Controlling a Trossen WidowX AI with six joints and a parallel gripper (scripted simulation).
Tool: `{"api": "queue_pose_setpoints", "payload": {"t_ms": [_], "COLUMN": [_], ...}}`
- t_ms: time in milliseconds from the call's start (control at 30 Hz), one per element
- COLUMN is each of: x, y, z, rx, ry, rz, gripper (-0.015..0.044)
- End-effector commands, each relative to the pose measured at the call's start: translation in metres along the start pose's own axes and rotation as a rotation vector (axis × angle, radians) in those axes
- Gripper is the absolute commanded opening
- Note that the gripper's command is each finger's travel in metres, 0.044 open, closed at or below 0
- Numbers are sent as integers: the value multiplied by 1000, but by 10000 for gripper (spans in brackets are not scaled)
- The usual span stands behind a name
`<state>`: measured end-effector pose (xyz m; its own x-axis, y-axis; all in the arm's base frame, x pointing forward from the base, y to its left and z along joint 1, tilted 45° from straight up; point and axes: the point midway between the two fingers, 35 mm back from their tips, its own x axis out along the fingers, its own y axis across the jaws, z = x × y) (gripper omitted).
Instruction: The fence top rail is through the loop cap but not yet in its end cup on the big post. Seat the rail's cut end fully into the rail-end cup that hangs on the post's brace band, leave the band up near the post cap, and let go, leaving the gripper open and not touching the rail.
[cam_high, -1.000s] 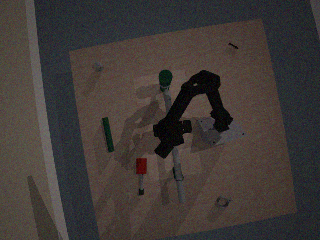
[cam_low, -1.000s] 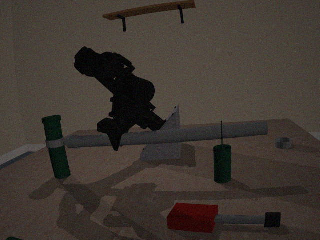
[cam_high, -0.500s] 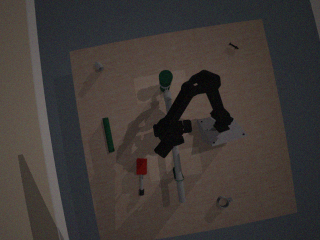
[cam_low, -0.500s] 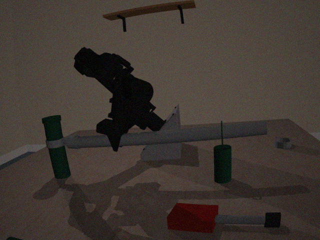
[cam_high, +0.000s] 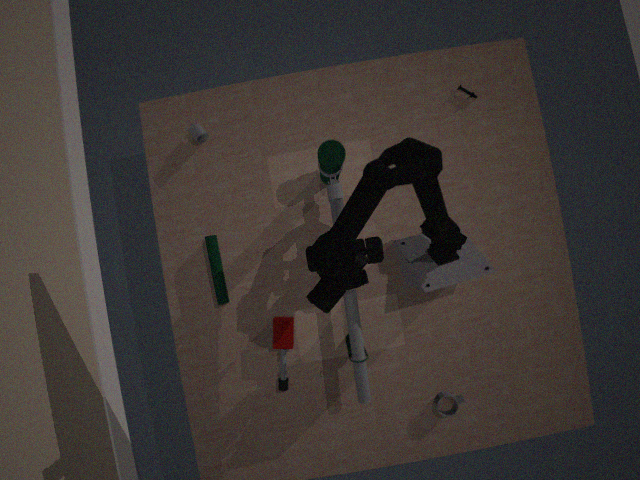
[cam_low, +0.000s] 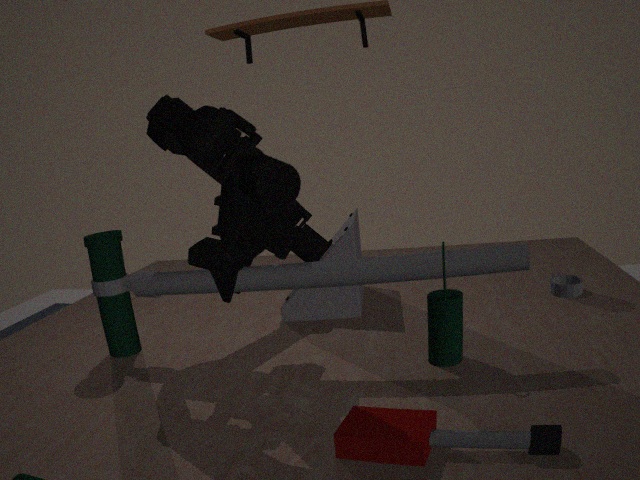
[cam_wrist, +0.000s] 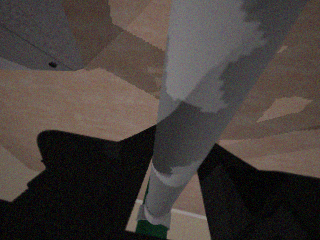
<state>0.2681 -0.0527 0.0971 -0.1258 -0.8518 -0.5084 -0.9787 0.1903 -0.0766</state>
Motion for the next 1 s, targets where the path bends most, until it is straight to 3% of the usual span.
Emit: {"api": "queue_pose_setpoints", "payload": {"t_ms": [0,967], "x": [-2,2], "y": [-1,-1], "z": [-6,-19], "rx": [3,3], "ry": [4,5], "rz": [-11,-11], "gripper": [0,0]}}
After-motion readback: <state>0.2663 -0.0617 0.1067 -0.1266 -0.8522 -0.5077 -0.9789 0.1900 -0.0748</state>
